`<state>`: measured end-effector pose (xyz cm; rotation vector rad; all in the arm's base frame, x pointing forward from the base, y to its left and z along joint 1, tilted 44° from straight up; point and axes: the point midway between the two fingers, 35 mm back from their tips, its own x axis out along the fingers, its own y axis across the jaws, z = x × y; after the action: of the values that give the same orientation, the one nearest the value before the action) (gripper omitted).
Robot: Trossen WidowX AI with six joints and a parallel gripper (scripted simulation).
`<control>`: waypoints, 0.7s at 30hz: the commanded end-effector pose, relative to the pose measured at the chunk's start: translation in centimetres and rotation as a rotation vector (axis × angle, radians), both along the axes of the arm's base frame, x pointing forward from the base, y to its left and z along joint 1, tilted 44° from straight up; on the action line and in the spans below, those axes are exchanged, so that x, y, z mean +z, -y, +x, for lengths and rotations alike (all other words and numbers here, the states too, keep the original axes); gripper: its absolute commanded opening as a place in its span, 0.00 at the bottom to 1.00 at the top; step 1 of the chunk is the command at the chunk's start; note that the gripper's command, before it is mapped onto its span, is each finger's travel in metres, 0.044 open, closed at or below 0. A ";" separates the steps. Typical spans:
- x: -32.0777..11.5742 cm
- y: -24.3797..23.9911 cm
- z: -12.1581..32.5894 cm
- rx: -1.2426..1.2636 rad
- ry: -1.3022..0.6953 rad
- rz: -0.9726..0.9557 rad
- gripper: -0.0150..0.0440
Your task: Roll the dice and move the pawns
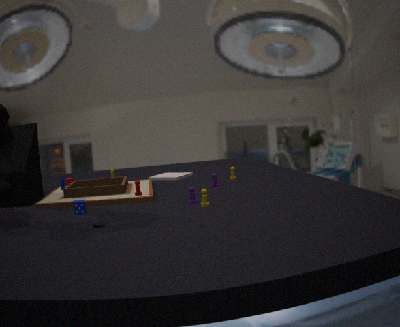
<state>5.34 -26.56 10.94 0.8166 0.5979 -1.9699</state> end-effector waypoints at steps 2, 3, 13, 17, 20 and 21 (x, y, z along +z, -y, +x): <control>-3.2 -1.7 7.7 0.272 -0.035 0.113 0.72; -3.8 -2.3 9.1 0.324 -0.046 0.135 0.72; -10.4 -11.5 19.0 0.801 -0.201 0.323 0.72; -13.6 -16.7 21.2 0.971 -0.285 0.386 0.72; -16.1 -21.1 22.0 1.111 -0.355 0.433 0.72; -16.9 -22.3 22.0 1.150 -0.377 0.446 0.72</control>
<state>26.96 -8.47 -3.43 0.3014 1.3026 -1.0371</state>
